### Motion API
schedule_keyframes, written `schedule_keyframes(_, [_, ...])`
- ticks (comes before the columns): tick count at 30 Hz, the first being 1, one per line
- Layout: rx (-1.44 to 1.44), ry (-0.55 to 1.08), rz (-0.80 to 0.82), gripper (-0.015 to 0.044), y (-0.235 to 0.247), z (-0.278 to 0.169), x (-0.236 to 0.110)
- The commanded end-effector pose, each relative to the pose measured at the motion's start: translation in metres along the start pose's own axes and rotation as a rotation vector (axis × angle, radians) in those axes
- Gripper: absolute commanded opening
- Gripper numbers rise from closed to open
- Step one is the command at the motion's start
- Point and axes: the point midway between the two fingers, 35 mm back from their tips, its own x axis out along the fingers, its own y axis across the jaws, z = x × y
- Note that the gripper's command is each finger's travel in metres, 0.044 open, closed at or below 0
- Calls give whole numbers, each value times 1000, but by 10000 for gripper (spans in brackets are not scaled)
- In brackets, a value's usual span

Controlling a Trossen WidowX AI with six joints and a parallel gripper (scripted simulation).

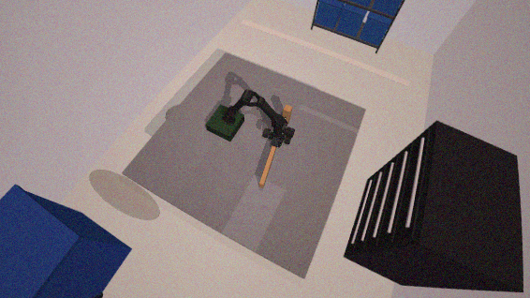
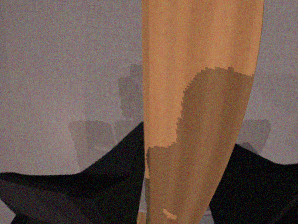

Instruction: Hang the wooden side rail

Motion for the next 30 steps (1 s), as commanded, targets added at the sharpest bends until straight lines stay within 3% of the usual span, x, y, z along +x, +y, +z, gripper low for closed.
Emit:
schedule_keyframes(1, [42,-1,-6,0,-5,0,0])
schedule_keyframes(30, [151,-1,-6,0,-10,-1,-1])
